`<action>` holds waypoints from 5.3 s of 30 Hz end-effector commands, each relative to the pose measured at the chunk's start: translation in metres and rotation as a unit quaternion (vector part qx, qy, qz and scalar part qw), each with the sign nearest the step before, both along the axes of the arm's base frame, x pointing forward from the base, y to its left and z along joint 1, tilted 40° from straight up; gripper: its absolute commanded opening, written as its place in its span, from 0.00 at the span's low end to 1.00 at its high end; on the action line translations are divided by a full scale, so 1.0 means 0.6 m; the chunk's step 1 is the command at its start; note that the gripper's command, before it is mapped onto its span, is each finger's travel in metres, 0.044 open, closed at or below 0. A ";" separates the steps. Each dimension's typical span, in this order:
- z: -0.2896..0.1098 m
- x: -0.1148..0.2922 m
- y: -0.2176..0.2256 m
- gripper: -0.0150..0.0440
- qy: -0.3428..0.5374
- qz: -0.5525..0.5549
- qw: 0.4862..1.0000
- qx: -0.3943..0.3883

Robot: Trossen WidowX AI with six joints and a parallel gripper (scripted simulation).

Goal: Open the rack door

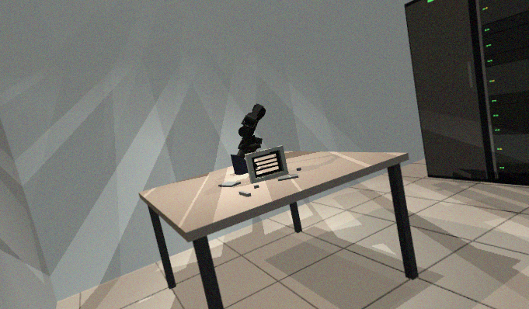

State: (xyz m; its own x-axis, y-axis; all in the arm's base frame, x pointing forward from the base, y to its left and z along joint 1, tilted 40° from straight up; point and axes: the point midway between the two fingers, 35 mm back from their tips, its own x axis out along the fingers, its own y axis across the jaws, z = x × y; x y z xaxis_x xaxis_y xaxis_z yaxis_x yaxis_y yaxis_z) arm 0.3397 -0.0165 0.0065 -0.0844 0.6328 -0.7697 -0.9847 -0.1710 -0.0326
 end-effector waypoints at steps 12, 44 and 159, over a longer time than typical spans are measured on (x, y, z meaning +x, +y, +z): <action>0.005 -0.014 0.004 0.27 0.063 -0.077 0.995 -0.007; 0.051 -0.102 0.049 0.27 0.256 -0.308 0.916 -0.032; 0.249 -0.147 0.241 0.73 0.523 -0.628 0.572 -0.067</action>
State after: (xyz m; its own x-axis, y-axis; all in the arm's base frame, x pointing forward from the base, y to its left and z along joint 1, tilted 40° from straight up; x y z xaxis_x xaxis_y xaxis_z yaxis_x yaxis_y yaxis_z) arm 0.2495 0.1317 0.1511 -0.0904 0.6414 -0.7619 0.2021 0.7609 0.6166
